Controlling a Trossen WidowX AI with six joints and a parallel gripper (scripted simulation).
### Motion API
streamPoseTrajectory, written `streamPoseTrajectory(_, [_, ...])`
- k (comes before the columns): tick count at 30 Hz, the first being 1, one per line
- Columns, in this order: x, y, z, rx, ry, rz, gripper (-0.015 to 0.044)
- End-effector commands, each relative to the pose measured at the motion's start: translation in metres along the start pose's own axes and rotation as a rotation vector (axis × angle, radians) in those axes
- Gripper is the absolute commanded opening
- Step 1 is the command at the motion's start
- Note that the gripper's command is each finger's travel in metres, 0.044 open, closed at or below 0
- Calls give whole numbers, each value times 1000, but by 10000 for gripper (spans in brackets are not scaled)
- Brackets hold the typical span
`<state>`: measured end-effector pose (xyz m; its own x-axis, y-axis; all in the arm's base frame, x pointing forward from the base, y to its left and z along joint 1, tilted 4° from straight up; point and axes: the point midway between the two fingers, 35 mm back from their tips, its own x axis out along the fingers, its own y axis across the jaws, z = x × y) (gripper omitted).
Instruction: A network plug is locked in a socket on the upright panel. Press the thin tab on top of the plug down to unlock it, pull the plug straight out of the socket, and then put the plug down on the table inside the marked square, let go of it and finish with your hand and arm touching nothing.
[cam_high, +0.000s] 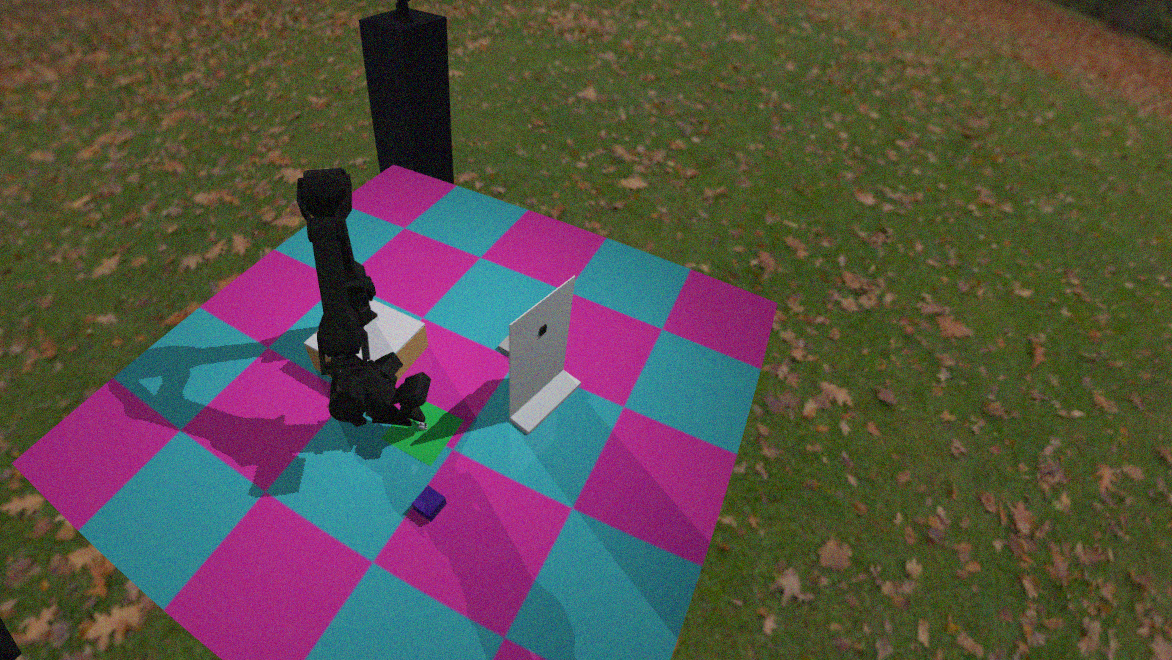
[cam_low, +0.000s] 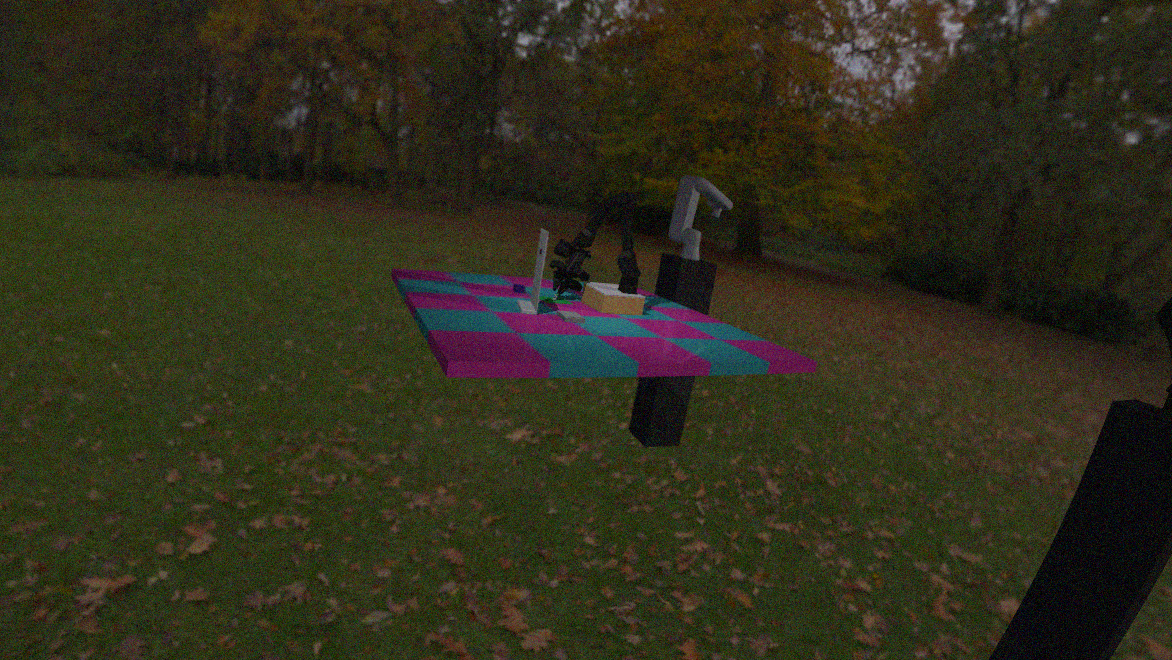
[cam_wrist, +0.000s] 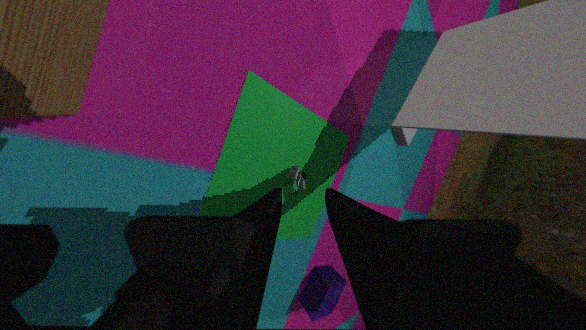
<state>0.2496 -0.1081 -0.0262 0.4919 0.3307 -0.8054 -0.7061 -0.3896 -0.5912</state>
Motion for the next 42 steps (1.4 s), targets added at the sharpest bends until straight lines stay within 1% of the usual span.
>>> streamPoseTrajectory(1, [-6, -2, 0, -3, 1, -7, 156])
streamPoseTrajectory(11, [-18, -5, 0, -4, 0, -8, 156])
streamPoseTrajectory(42, [-64, -36, -3, -4, 0, -9, 156])
